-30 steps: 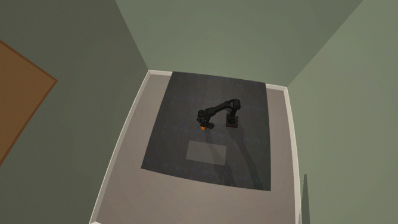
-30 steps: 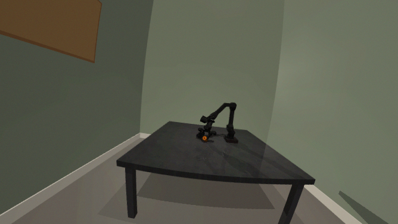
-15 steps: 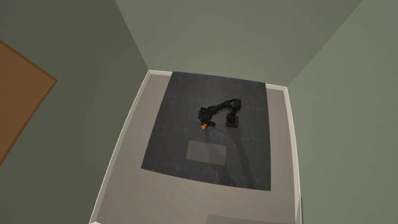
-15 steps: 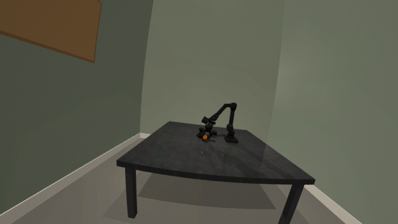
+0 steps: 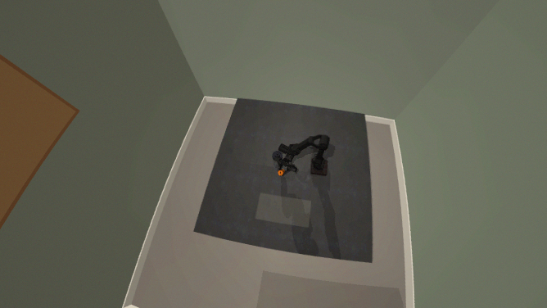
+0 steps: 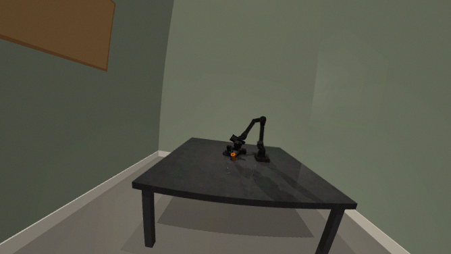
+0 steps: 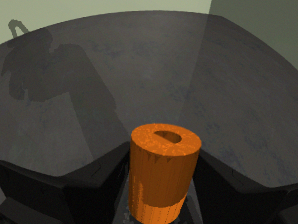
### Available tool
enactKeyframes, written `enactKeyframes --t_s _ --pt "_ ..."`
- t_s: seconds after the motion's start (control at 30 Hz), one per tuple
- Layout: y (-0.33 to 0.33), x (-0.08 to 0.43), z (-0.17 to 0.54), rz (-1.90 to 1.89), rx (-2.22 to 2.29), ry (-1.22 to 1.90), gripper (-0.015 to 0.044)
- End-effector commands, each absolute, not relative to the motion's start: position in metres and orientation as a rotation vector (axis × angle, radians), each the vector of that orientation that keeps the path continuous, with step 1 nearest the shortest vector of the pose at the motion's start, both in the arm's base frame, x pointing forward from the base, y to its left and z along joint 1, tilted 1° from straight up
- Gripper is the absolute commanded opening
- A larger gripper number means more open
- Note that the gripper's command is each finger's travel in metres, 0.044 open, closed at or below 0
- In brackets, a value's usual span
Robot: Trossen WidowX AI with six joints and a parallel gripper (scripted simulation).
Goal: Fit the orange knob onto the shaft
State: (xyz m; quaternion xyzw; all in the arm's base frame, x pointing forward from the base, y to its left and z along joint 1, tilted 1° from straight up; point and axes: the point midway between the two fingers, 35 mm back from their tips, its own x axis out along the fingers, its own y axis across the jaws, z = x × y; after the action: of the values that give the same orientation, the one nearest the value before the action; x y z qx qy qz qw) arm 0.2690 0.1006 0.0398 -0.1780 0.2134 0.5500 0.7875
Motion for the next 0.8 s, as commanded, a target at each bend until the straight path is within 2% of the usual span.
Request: enactKeyframes --t_s 0.0,0.3,0.4,0.77 --pt "0.0966 0.267 0.0379 1.197 -0.342 0.4 0.0179" --pt "0.0926 0.2655 0.0383 1.199 -0.332 0.386 0.0179" --pt "0.0937 0.2657 0.0374 1.202 -0.314 0.373 0.0258" --pt "0.0937 0.2657 0.0374 1.202 -0.314 0.373 0.026"
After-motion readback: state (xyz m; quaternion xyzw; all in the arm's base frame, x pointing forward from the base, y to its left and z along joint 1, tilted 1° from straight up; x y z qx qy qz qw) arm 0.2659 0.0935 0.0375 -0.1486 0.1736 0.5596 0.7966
